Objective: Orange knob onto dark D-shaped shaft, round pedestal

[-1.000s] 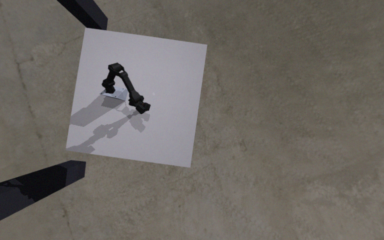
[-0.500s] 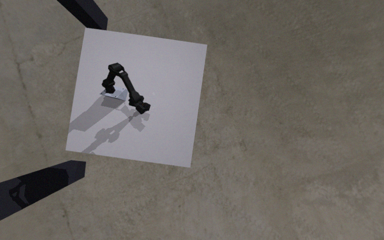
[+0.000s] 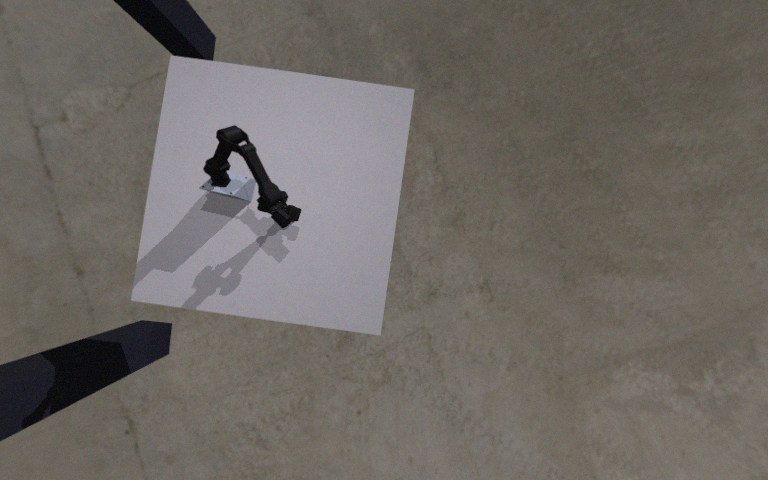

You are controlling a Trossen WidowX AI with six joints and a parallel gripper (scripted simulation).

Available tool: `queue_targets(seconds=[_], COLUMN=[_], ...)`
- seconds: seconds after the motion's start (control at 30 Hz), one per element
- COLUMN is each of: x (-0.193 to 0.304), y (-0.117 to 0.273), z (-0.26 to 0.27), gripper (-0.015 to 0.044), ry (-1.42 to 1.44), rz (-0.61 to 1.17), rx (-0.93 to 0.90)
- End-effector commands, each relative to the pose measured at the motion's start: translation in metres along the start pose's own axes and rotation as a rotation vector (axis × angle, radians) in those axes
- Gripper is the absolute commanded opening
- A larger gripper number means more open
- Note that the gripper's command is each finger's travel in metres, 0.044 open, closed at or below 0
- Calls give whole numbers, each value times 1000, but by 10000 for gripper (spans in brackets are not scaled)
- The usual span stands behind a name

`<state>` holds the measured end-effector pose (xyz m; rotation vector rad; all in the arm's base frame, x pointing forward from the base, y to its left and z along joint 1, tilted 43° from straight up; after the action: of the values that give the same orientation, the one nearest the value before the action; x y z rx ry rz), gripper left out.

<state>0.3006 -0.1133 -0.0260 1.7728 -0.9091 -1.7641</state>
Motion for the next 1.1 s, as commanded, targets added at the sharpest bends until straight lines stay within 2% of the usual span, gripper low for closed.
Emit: queue_targets(seconds=[0.0,0.17,1.07], x=[1,4,1], y=[3,3,2], z=[-2,-4,-2], gripper=[0,0,0], ry=[52,207,207], rz=[4,5,4], rx=[5,5,5])
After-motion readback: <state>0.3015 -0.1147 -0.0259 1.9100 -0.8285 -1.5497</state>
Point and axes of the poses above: the point midway between the two fingers, 35 mm back from their tips, its own y axis back along the fingers, its own z axis across the jaws, x = y × z, the point moved 3 cm from there along y, back along the fingers, and after that the axes turned 7 degrees about y, right-handed, at the moved point
